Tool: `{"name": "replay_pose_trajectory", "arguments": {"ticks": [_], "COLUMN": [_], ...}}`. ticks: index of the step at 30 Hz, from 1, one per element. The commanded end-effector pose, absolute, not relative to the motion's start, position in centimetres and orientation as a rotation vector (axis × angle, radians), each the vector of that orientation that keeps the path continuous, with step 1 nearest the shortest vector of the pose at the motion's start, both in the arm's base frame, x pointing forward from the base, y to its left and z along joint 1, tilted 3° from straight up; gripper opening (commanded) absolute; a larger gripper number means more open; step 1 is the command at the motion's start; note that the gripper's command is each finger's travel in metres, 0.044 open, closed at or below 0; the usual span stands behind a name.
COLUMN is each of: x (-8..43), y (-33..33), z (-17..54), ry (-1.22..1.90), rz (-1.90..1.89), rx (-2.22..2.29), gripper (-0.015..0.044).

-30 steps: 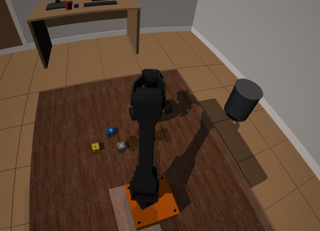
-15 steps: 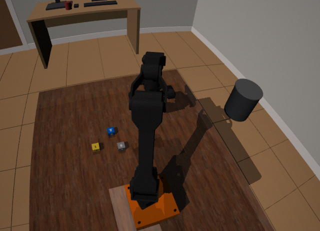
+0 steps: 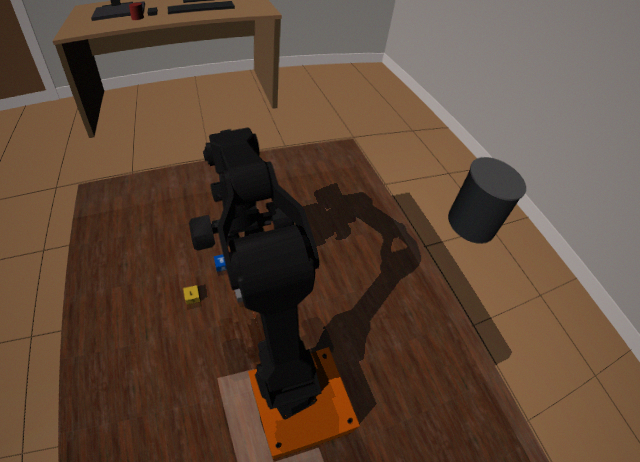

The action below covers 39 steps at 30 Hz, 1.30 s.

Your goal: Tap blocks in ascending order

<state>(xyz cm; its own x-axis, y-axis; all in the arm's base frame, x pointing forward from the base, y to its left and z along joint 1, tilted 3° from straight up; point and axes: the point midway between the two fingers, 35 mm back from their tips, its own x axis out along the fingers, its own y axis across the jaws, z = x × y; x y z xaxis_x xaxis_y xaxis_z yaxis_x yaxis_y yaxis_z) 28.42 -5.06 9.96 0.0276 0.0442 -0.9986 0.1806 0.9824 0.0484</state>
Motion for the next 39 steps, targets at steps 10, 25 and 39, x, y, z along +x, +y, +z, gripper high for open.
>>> {"name": "replay_pose_trajectory", "arguments": {"ticks": [10, 25, 39], "x": [27.0, 26.8, 26.8], "y": [-2.2, -2.0, -1.9], "z": [4.0, 0.8, -1.3], "ry": [1.534, 1.535, 1.535], "rz": [-0.116, -0.116, -0.116], "rx": [0.195, 0.195, 0.195], "gripper": [0.002, 0.002, 0.002]}}
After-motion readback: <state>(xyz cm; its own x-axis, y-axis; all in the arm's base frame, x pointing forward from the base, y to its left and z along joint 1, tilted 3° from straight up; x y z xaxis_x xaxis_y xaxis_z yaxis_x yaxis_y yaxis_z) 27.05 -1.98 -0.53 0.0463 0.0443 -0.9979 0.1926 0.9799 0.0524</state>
